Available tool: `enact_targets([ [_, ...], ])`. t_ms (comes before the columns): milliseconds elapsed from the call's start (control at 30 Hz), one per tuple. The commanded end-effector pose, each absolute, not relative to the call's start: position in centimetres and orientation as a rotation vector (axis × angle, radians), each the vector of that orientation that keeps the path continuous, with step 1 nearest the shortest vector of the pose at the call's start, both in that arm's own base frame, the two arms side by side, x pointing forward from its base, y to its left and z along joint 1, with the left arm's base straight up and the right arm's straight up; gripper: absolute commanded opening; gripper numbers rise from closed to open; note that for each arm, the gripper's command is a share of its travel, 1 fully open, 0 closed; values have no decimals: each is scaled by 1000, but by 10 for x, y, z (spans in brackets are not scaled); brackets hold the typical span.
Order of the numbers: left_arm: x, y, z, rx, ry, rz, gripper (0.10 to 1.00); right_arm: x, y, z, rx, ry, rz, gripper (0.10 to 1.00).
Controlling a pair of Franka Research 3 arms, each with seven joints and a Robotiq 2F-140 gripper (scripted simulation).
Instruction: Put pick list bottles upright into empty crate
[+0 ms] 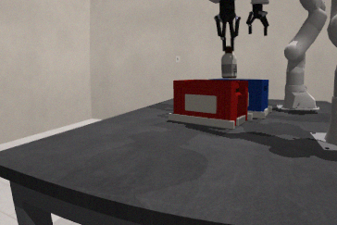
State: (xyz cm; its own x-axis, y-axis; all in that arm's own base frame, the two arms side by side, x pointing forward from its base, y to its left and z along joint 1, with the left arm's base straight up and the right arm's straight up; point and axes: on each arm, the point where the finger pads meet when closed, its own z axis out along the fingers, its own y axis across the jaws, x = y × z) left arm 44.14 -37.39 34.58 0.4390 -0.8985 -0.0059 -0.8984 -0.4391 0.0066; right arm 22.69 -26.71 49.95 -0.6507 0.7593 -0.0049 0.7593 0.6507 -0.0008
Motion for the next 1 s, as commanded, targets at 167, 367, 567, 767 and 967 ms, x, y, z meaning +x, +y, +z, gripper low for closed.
enact_targets([
  [167, 437, -388, 350, 2683, -1634, 0, 99, 226, -266, 499, 1318, 2851, -2, 1000],
  [367, 432, -399, 350, 2683, -1634, 0, 99, 226, -266, 499, 1318, 2851, -2, 1000],
  [567, 429, -407, 350, 2683, -1634, 0, 99, 226, -266, 499, 1318, 2851, -2, 1000],
  [767, 424, -418, 350, 2683, -1634, 0, 99, 226, -266, 499, 1318, 2851, -2, 1000],
  [967, 419, -429, 350, 2683, -1634, 0, 99, 226, -266, 499, 1318, 2851, -2, 1000],
])
